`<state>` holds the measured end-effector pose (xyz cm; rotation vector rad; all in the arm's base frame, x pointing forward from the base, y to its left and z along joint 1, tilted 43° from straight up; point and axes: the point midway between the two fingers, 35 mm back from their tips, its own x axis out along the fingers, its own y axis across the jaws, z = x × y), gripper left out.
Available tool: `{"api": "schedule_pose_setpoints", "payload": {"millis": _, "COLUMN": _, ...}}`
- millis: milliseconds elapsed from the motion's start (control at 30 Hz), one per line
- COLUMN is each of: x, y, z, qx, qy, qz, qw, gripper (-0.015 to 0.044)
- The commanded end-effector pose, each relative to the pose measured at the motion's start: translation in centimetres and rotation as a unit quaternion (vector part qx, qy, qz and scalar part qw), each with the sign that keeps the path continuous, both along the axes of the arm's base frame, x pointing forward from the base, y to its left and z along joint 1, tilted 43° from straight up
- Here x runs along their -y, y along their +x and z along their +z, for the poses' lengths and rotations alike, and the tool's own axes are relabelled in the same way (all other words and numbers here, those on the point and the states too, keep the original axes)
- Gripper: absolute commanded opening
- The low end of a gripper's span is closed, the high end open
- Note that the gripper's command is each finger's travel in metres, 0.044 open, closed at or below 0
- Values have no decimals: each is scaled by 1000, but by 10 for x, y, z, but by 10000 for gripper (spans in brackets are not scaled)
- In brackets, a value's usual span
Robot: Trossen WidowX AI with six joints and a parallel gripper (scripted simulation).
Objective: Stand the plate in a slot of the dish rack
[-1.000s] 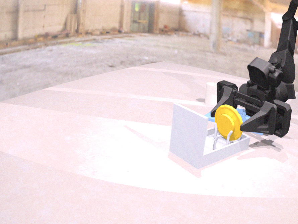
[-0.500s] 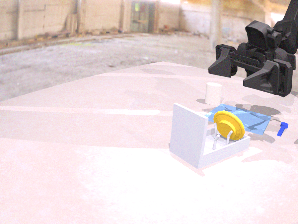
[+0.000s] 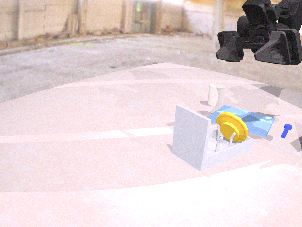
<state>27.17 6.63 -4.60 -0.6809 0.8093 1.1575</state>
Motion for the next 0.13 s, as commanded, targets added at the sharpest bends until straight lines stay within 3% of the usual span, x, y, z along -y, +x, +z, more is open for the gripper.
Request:
{"api": "schedule_pose_setpoints", "payload": {"millis": 0, "x": -1, "y": 0, "z": 1, "qx": -38, "qy": -22, "qz": -33, "qw": 999, "gripper": 400}}
{"api": "schedule_pose_setpoints", "payload": {"millis": 100, "x": -2, "y": -4, "z": 1, "qx": -73, "qy": -43, "qz": -62, "qw": 994, "gripper": 400}}
